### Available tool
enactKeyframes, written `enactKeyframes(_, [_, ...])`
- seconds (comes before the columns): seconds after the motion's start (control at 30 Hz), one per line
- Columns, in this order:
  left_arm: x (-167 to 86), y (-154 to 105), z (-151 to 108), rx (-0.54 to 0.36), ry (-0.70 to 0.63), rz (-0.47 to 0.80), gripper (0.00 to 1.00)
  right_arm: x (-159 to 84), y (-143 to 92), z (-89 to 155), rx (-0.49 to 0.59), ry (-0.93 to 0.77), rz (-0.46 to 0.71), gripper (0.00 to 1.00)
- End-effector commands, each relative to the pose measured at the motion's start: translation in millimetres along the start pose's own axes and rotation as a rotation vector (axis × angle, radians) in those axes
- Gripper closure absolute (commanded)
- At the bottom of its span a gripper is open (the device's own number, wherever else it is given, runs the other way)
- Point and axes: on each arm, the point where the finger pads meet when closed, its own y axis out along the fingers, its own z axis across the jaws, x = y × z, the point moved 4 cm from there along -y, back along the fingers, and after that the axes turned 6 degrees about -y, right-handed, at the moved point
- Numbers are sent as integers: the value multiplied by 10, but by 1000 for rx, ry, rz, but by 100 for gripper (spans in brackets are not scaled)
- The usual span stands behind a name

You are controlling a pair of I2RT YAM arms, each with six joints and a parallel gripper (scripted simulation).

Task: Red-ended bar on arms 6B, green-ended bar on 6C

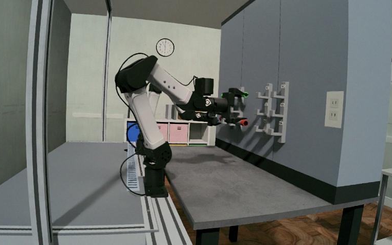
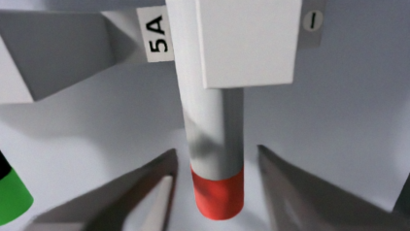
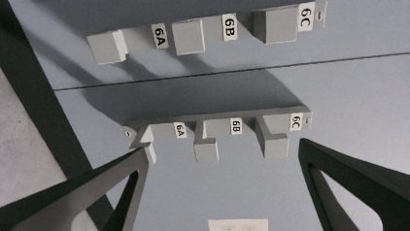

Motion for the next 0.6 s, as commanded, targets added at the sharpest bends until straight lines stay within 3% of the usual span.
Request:
enactKeyframes(0.0, [15, -16, 253, 53, 15, -6, 60, -3, 2, 52, 5, -7, 7, 0])
enactKeyframes(0.2, [18, -18, 251, 53, 15, -6, 100, -3, 2, 52, 5, -7, 7, 0])
enactKeyframes(0.57, [18, -36, 250, 53, 15, -6, 100, -3, 2, 52, 5, -7, 7, 0])
